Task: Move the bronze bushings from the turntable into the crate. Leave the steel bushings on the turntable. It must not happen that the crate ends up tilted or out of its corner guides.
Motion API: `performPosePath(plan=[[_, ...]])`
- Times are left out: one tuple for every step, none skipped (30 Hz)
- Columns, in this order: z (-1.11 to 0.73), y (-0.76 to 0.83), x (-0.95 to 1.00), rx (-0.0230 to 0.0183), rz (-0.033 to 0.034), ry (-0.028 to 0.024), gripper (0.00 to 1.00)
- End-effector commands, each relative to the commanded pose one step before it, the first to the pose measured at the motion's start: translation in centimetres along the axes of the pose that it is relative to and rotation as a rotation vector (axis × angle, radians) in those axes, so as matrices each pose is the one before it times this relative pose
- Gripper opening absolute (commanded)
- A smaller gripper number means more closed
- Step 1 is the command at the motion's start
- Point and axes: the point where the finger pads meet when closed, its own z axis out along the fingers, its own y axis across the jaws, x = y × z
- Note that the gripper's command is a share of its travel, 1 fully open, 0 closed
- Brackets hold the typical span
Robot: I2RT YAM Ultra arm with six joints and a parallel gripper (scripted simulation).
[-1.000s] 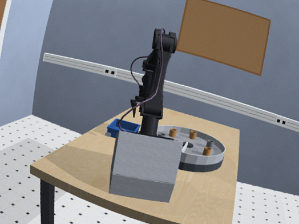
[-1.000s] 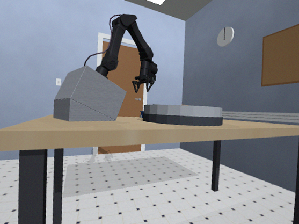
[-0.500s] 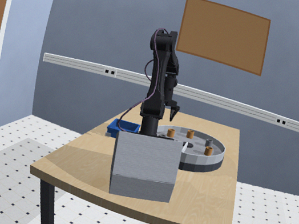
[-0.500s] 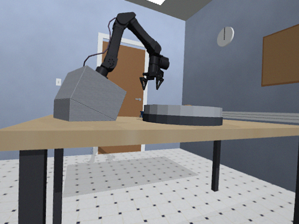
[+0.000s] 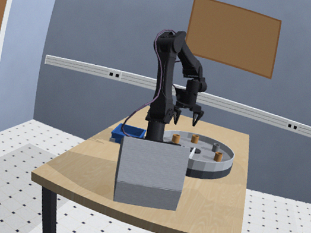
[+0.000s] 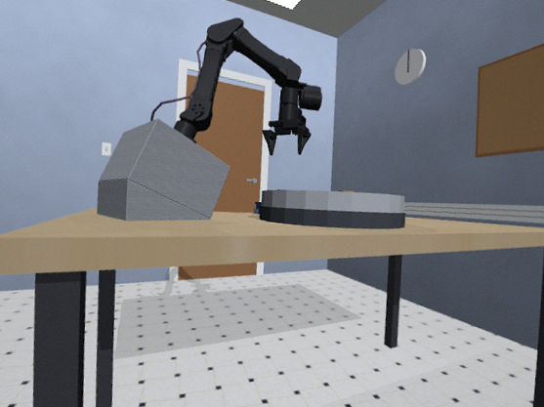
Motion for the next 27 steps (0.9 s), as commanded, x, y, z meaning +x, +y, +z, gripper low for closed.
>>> performPosePath(plan=[[-2.088, -1.245, 0.143, 0.01966, -0.09174, -0.06666, 1.0], [-0.176, -0.291, 0.35, 0.00534, -0.00678, -0.00369, 1.0], [-0.135, -0.237, 0.302, 0.00415, -0.00557, -0.0028, 1.0], [-0.112, -0.189, 0.249, 0.00348, -0.00455, -0.00223, 1.0], [-0.089, -0.145, 0.197, 0.0028, -0.00359, -0.00172, 1.0], [-0.067, -0.107, 0.148, 0.00213, -0.00269, -0.00127, 1.0], [-0.047, -0.074, 0.104, 0.0015, -0.00188, -0.00087, 1.0], [-0.03, -0.046, 0.066, 0.00096, -0.00119, -0.00055, 1.0], [-0.016, -0.025, 0.035, 0.00051, -0.00064, -0.00029, 1.0], [-0.006, -0.009, 0.013, 0.0002, -0.00024, -0.00011, 1.0], [0.0, 0.0, 0.0, 0.0, 0.0, 0.0, 1.0], [0.0, 0.0, 0.0, 0.0, 0.0, 0.0, 1.0], [-0.001, -0.001, 0.002, 0.00003, -0.00004, -0.00002, 1.0], [0.0, 0.0, 0.0, 0.0, 0.0, 0.0, 1.0], [0.0, 0.0, 0.0, 0.0, 0.0, 0.0, 1.0], [0.0, 0.0, 0.0, 0.0, 0.0, 0.0, 1.0], [0.0, 0.0, 0.0, 0.0, 0.0, 0.0, 1.0], [0.0, 0.0, 0.0, 0.0, 0.0, 0.0, 1.0], [0.0, 0.0, 0.0, 0.0, 0.0, 0.0, 1.0], [0.0, 0.0, 0.0, 0.0, 0.0, 0.0, 1.0], [0.0, 0.0, 0.0, 0.0, 0.0, 0.0, 1.0], [0.0, 0.0, 0.0, 0.0, 0.0, 0.0, 1.0], [0.0, 0.0, 0.0, 0.0, 0.0, 0.0, 1.0], [0.0, 0.0, 0.0, 0.0, 0.00082, 0.0, 1.0], [0.0, 0.0, 0.0, 0.0, 0.00119, 0.0, 1.0], [0.0, 0.0, 0.0, 0.0, 0.00044, 0.0, 0.11], [0.0, 0.0, 0.0, 0.0, 0.00049, 0.0, 0.11]])
